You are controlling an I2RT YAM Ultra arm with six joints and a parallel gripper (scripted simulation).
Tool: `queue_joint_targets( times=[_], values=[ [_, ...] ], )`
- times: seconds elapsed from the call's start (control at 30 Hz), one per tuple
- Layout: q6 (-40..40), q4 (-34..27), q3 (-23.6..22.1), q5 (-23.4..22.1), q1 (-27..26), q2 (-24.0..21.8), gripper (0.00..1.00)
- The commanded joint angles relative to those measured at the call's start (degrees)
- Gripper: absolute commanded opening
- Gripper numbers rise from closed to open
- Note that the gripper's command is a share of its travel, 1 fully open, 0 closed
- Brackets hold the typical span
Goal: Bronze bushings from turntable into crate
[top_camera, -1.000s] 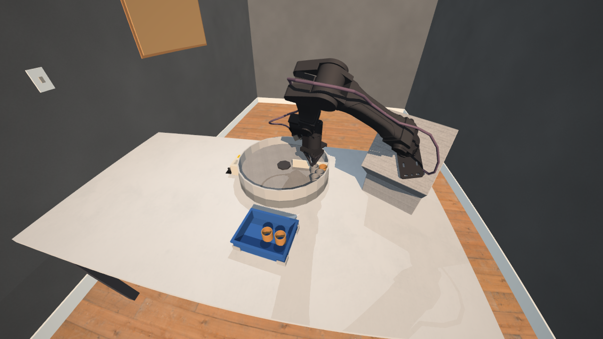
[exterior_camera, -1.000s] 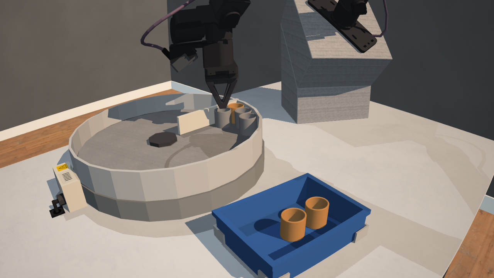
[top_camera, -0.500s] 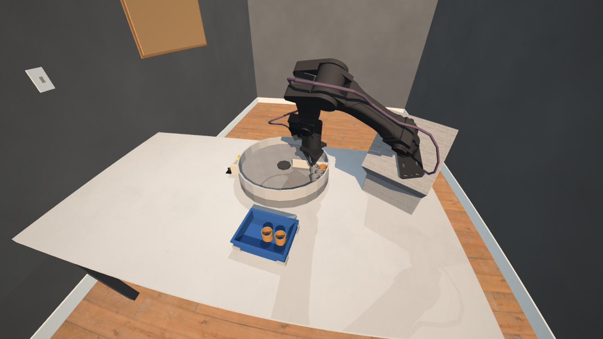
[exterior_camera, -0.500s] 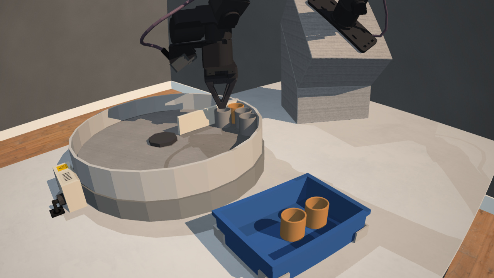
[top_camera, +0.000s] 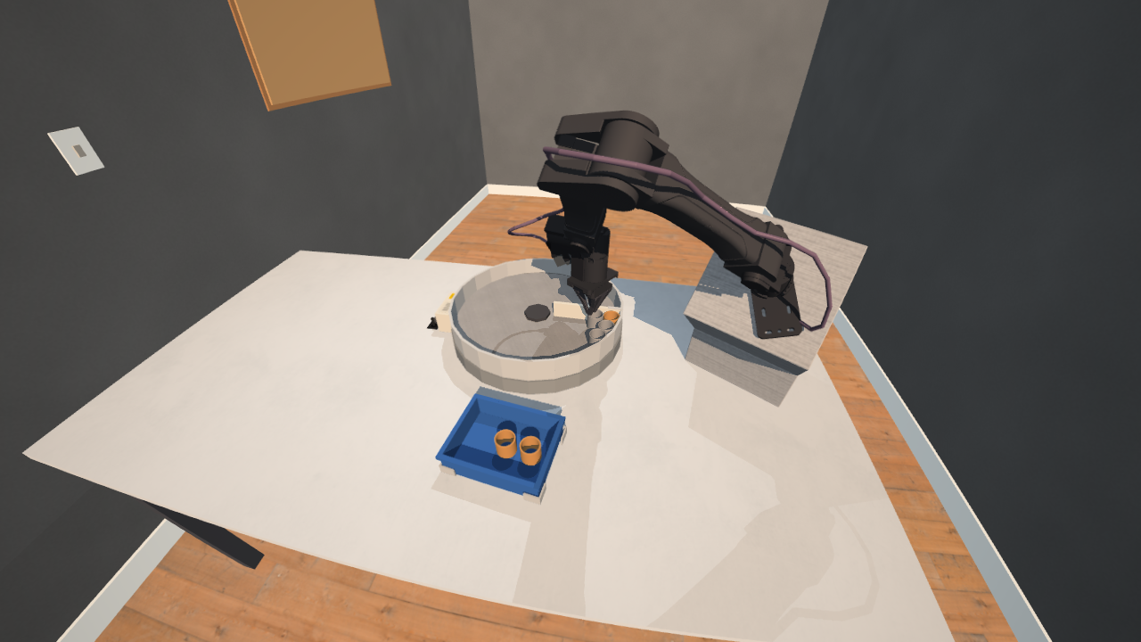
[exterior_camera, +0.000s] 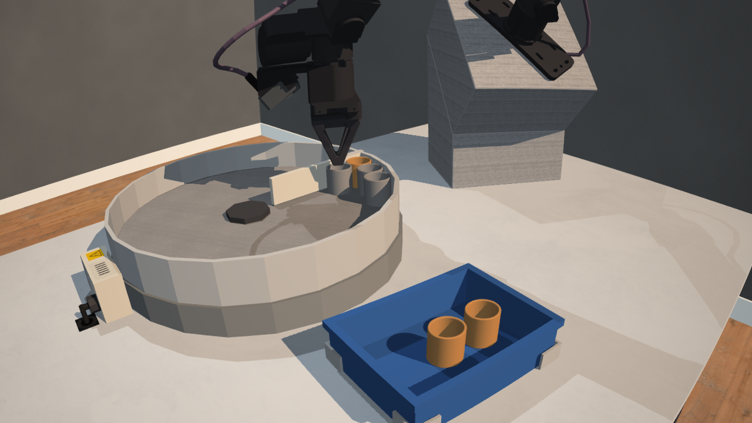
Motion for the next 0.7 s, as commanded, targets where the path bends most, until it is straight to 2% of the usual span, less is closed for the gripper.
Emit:
queue_joint_targets(
  times=[0.0, 0.3, 0.4, 0.67],
  values=[
    [-0.39, -1.01, 1.53, 0.29, -1.63, 0.88, 0.15],
    [0.27, 0.1, 1.4, 0.38, -1.5, 0.98, 0.15],
    [1.04, 1.75, -1.4, 0.63, -0.99, 1.24, 0.15],
    [1.21, 2.12, -1.56, 0.63, -0.38, 1.32, 0.15]
  ],
)
